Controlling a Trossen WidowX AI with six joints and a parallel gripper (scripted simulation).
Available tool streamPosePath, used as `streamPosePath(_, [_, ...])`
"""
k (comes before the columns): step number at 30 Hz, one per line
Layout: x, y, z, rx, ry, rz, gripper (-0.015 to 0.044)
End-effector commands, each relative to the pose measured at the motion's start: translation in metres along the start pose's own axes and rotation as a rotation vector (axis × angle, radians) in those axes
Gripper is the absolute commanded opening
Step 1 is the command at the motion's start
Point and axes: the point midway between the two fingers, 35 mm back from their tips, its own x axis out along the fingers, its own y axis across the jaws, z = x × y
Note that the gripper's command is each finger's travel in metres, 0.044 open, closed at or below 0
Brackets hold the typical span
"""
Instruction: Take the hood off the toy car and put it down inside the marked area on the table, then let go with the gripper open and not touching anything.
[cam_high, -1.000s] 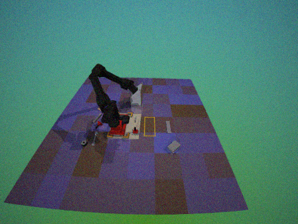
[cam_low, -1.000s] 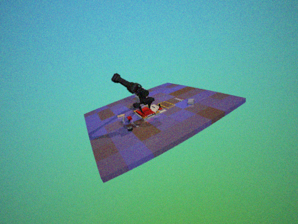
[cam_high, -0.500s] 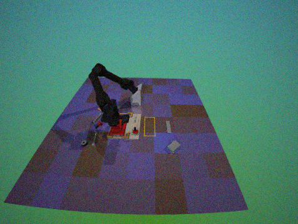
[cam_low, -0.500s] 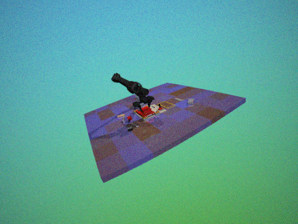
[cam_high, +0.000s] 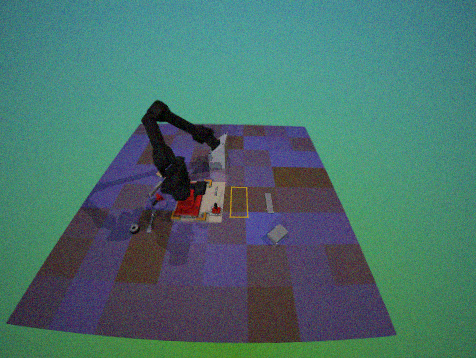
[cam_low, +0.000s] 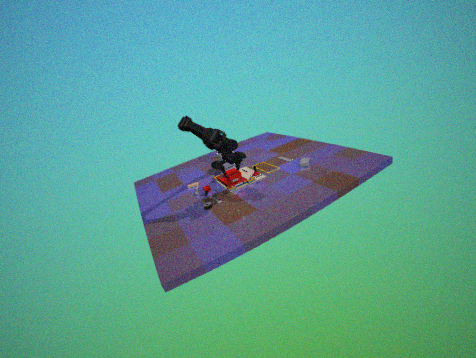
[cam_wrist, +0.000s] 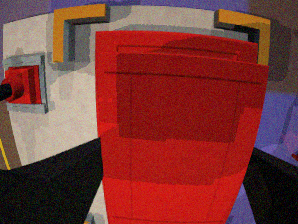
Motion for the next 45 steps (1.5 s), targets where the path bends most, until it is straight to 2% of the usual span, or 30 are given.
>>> streamPosePath(1, [-0.004, 0.001, 0.001, 0.004, -0.005, 0.002, 0.0000])
streamPosePath(7, [-0.013, 0.001, 0.002, 0.004, -0.005, 0.003, 0.0000])
streamPosePath(15, [-0.050, 0.001, 0.001, 0.003, -0.005, 0.005, 0.0000])
streamPosePath(18, [-0.043, 0.006, 0.001, -0.004, -0.001, 0.003, 0.0000])
streamPosePath(31, [-0.050, 0.089, 0.004, -0.006, -0.009, 0.033, 0.0000])
streamPosePath(45, [-0.055, 0.175, -0.016, -0.005, -0.007, 0.038, 0.0000])
